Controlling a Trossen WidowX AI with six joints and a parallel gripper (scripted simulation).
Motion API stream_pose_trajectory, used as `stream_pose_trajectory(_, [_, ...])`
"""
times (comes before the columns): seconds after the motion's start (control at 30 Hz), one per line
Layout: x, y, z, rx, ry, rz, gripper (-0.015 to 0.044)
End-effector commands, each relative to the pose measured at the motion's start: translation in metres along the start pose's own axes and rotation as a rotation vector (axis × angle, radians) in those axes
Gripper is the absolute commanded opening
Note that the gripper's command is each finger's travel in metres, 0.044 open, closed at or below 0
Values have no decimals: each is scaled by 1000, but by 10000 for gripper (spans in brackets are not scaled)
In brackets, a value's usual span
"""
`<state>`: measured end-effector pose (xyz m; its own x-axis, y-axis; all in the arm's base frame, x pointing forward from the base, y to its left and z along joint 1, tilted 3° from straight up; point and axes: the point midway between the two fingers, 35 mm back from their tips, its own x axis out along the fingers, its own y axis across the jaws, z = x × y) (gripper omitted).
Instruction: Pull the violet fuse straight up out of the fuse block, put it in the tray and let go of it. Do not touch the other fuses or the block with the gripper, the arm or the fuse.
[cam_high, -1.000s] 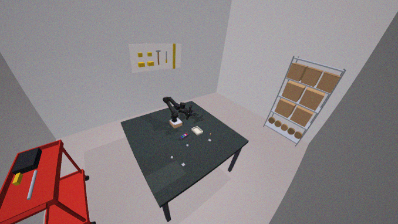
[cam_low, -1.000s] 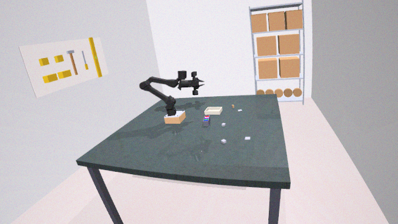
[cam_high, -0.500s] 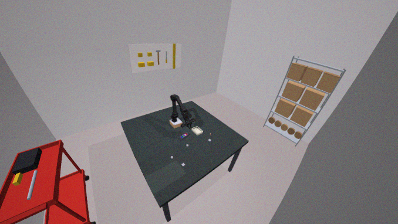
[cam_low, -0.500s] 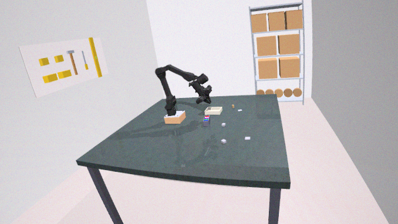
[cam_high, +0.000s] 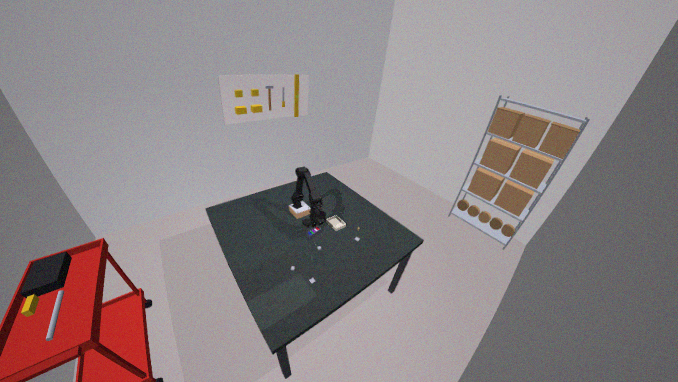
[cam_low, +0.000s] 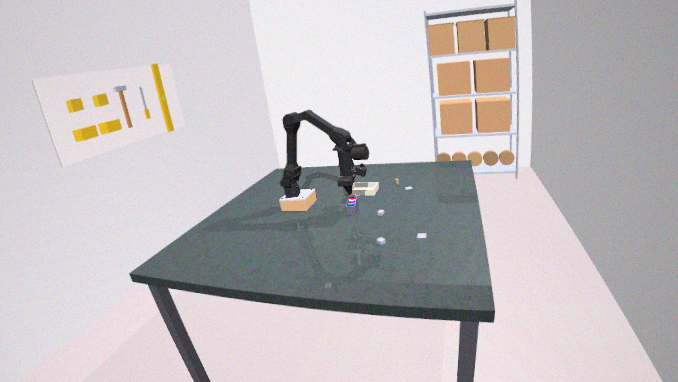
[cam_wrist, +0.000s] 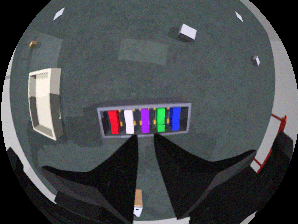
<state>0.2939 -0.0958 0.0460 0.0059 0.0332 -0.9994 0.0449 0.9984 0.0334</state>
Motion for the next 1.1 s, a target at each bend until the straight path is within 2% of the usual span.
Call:
stream_pose_trajectory(0.0, [2, -2, 1, -8, 8, -4, 71])
stream_pose_trajectory(1.07, [31, -1, 1, -8, 8, -4, 71])
